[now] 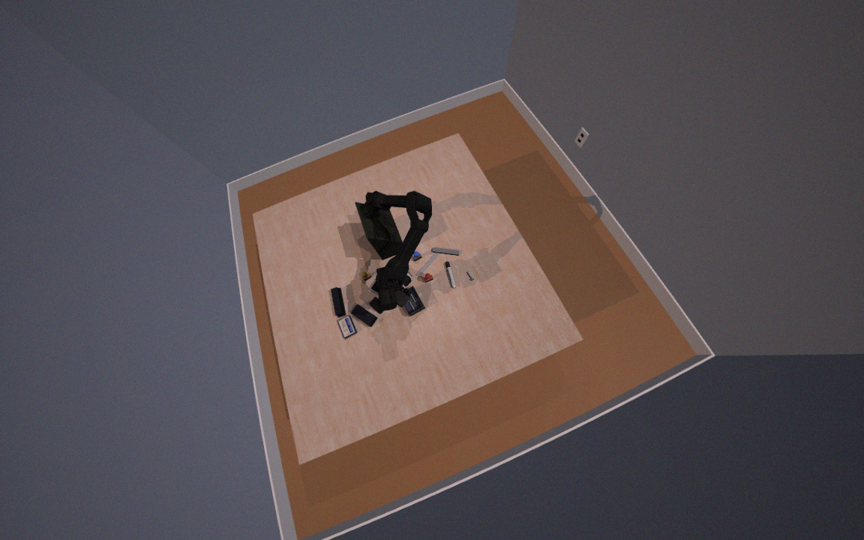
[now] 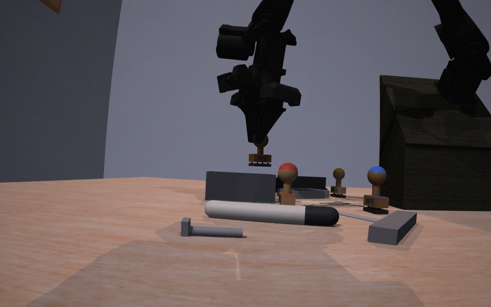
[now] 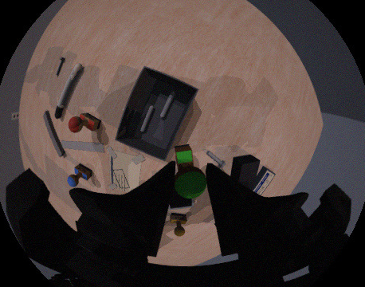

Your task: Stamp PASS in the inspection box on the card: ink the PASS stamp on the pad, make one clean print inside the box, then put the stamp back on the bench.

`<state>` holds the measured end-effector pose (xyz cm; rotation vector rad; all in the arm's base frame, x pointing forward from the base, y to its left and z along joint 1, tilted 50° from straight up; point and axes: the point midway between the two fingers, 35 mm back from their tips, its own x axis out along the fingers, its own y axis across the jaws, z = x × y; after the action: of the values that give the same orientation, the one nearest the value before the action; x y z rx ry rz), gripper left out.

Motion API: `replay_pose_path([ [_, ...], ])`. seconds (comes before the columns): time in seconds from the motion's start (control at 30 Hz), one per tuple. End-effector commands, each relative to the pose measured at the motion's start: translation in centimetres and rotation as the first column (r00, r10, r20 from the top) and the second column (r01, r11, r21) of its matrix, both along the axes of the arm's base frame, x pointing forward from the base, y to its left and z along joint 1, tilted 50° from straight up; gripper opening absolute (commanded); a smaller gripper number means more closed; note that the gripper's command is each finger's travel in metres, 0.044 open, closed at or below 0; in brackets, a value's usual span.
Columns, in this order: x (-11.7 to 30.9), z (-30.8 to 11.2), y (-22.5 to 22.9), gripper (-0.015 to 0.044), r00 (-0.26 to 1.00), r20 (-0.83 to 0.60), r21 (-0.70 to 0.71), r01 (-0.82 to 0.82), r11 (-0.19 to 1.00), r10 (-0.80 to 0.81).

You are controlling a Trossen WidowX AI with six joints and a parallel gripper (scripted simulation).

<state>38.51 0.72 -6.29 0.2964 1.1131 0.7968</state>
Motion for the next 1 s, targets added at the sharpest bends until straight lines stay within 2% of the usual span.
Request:
replay_pose_path([
  [0.0,0.1,-0.4,0.4,0.0000,1.000,-0.003,0.003,0.004,1.000,-0.004],
  [0.97,0.3,-3.5,4.1,0.0000,1.000,-0.003,0.006,0.004,1.000,-0.004],
])
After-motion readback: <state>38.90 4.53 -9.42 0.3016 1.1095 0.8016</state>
